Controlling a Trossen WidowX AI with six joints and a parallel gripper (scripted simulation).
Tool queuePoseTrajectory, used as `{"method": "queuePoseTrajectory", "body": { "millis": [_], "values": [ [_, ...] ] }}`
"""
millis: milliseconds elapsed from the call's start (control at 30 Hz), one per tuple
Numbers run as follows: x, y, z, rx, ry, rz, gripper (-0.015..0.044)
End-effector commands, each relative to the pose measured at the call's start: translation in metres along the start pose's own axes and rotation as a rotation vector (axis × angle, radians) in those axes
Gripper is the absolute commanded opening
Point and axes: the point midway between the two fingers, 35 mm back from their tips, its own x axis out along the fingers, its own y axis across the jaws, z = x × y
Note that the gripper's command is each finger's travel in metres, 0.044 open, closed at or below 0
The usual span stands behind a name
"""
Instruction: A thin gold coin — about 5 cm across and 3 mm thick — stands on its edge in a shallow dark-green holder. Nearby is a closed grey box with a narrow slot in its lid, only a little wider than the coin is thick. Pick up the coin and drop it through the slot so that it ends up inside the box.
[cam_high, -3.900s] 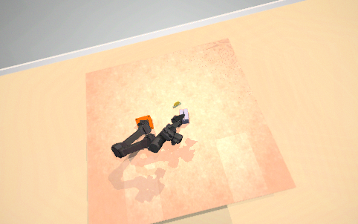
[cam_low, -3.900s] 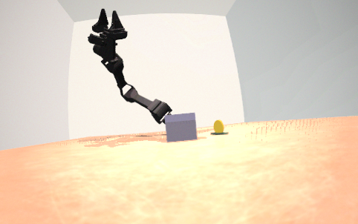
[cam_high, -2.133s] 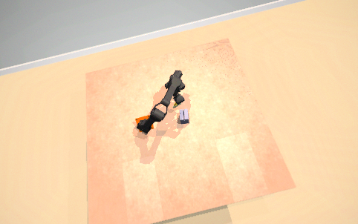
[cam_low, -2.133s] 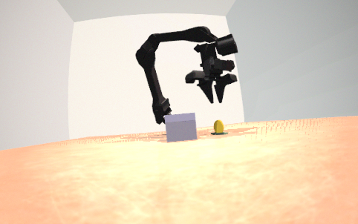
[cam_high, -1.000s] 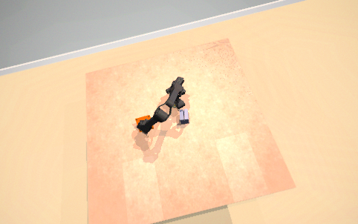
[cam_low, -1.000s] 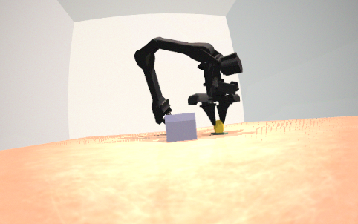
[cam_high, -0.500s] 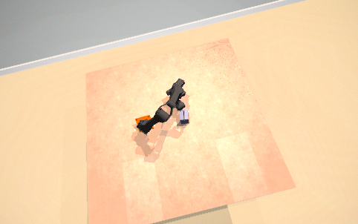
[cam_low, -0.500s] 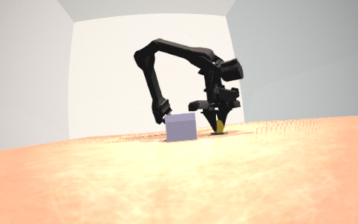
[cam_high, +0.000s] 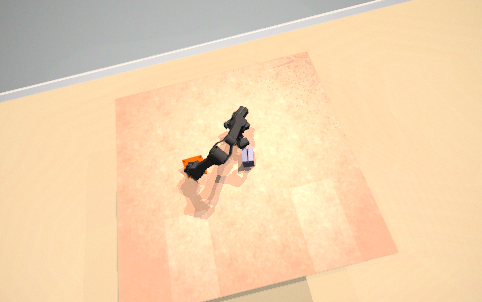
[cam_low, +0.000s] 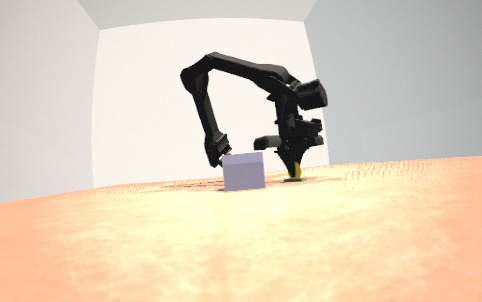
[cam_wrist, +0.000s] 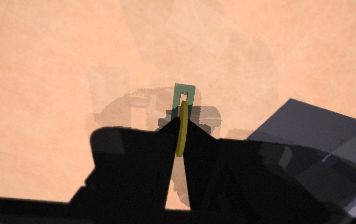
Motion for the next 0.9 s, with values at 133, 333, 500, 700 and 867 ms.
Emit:
{"method": "queuePoseTrajectory", "body": {
  "millis": [133, 333, 500, 700, 867],
  "values": [
    [-0.013, 0.0, 0.003, -0.006, -0.005, -0.002, 0.0],
    [-0.028, 0.001, 0.004, -0.006, -0.005, -0.001, 0.0],
    [-0.04, 0.001, 0.005, -0.007, -0.005, 0.0, 0.0],
    [-0.056, 0.002, 0.005, -0.007, -0.005, 0.001, 0.0],
    [-0.068, 0.002, 0.004, -0.007, -0.005, 0.001, 0.0]
  ]
}}
